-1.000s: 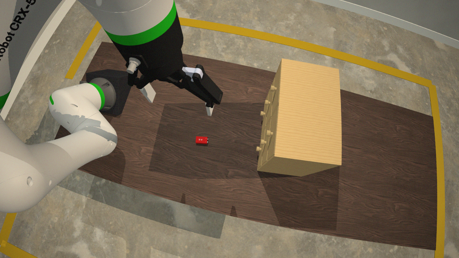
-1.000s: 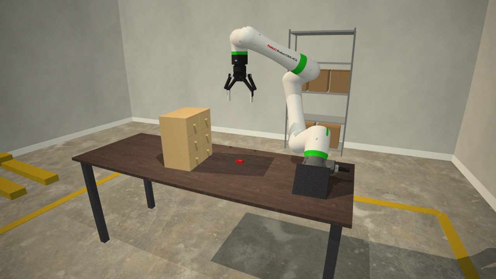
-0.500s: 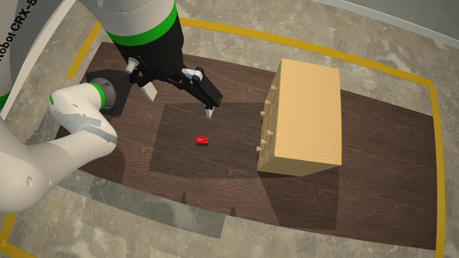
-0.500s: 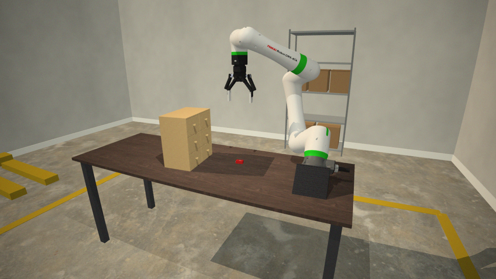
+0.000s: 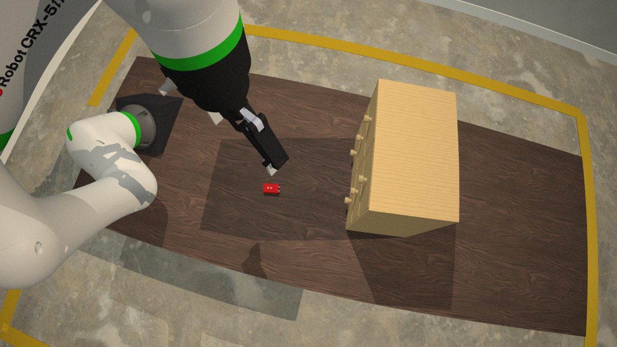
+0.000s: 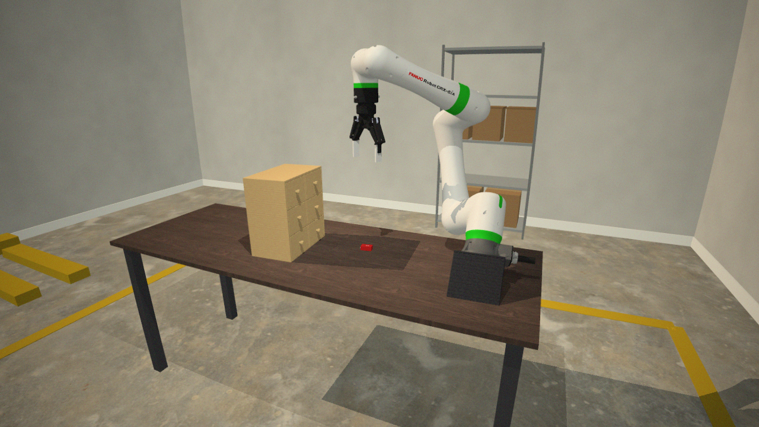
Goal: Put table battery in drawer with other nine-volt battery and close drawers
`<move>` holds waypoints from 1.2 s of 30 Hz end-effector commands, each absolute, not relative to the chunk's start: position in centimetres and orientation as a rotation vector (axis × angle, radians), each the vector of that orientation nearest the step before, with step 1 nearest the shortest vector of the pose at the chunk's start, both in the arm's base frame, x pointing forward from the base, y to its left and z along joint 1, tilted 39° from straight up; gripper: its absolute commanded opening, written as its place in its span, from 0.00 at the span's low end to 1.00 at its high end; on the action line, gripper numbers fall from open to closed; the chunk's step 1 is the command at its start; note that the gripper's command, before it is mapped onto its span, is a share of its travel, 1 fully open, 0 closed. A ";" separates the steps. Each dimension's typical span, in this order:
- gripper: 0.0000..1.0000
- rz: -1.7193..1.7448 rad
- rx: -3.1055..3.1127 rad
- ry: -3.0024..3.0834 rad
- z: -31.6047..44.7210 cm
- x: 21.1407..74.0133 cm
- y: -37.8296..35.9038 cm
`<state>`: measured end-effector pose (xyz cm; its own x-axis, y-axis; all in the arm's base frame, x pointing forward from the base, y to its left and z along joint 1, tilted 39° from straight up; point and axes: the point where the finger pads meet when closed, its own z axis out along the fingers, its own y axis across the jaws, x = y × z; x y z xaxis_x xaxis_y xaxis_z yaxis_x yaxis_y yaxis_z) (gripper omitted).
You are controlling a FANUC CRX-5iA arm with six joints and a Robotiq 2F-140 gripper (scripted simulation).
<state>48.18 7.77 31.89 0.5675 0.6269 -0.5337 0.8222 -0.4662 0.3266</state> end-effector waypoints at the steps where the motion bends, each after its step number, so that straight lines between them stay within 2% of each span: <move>1: 1.00 -0.346 2.358 0.824 30.9 48.3 7.0; 18: 1.00 -0.032 2.463 -0.075 27.4 48.5 4.2; 36: 1.00 0.302 2.273 -1.012 23.7 48.1 1.2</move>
<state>48.23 2.10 24.79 0.8316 -0.4541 0.3197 -0.5537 -0.6341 0.5397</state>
